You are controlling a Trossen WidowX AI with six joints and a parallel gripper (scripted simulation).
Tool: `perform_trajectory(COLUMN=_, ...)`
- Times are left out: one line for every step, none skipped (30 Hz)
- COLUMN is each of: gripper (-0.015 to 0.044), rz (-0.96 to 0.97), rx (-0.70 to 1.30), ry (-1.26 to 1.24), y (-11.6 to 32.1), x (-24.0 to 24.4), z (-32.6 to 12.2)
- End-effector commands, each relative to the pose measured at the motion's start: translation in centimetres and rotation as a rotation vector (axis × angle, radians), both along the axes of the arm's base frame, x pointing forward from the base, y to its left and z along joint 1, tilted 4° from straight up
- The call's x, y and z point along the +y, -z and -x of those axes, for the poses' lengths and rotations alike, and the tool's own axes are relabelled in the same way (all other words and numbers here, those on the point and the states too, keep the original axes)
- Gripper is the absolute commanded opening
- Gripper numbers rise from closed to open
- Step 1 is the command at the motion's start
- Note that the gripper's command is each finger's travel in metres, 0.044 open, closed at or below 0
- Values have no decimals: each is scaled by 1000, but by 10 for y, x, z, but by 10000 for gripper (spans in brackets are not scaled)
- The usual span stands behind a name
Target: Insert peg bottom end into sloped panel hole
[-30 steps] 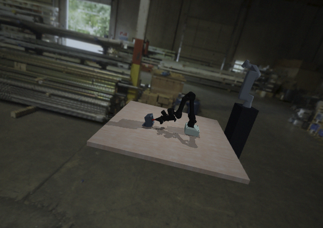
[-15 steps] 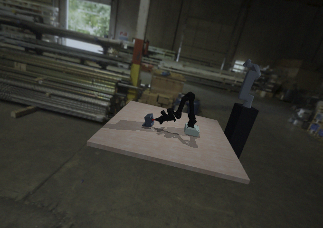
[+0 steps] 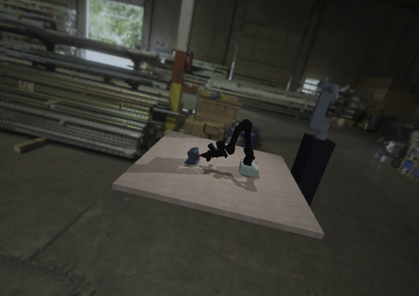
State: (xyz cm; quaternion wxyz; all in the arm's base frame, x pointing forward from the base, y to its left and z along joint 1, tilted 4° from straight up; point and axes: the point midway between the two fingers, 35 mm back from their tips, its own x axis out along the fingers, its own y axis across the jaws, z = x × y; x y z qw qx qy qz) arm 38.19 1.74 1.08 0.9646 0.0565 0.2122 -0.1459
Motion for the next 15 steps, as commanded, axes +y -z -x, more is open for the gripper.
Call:
perform_trajectory(gripper=0, rz=0, rx=-6, ry=-7, y=-1, x=1, z=-4)
perform_trajectory(gripper=0, rz=0, rx=-6, ry=-7, y=-1, x=1, z=-4)
perform_trajectory(gripper=0, rz=0, rx=-6, ry=-7, y=-1, x=1, z=-4)
perform_trajectory(gripper=0, rz=1, rx=-6, ry=-7, y=-1, x=1, z=-4)
perform_trajectory(gripper=0, rz=1, rx=-6, ry=-7, y=0, x=1, z=-5)
perform_trajectory(gripper=0, rz=1, rx=-6, ry=-7, y=0, x=1, z=-5)
perform_trajectory(gripper=0, rz=1, rx=-6, ry=-7, y=0, x=1, z=-5)
perform_trajectory(gripper=0, rz=1, rx=-6, ry=-7, y=0, x=0, z=-5)
perform_trajectory(gripper=0, rz=1, rx=-6, ry=-7, y=0, x=0, z=-6)
perform_trajectory(gripper=0, rz=1, rx=-6, ry=-7, y=0, x=0, z=-6)
perform_trajectory(gripper=0, rz=1, rx=-6, ry=-7, y=1, x=0, z=-6)
perform_trajectory(gripper=0, rz=1, rx=-6, ry=-7, y=1, x=0, z=-6)
perform_trajectory(gripper=0, rz=1, rx=-6, ry=-7, y=1, x=0, z=-7)
perform_trajectory(gripper=0, rz=1, rx=-6, ry=-7, y=1, x=0, z=-7)
perform_trajectory(gripper=0, rz=1, rx=-6, ry=-7, y=1, x=0, z=-7)
